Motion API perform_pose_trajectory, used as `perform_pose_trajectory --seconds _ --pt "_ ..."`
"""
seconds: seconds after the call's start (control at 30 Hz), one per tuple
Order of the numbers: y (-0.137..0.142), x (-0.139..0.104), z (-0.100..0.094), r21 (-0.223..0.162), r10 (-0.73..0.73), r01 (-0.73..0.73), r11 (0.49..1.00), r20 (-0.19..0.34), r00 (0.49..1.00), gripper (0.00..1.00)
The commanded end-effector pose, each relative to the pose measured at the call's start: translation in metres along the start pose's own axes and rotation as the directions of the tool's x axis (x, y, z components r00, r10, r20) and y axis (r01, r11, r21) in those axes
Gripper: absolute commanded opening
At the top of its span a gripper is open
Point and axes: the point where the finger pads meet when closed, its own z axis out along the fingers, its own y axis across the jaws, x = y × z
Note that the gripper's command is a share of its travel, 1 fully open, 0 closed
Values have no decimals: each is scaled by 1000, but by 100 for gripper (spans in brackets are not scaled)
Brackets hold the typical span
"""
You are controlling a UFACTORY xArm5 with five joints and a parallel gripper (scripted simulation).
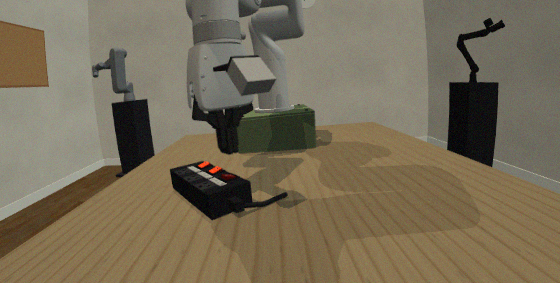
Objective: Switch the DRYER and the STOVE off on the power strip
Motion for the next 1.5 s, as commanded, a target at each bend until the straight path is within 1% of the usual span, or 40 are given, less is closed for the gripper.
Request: perform_pose_trajectory --seconds 0.0,0.03,0.07,0.17,0.2,0.27,1.47 --pt "3 -51 -11 -5 1 -1 1000 -2 1000 0" --pt "3 -51 -11 -5 1 -1 1000 -2 1000 0" --pt "2 -68 -14 -6 1 -1 1000 -2 1000 0" --pt "2 -68 -14 -6 1 -1 1000 -2 1000 0" --pt "1 -80 -15 -7 1 -1 1000 -2 1000 0" --pt "0 -87 -16 -7 1 -1 1000 -2 1000 0" --pt "0 -87 -16 -7 1 -1 1000 -2 1000 0"
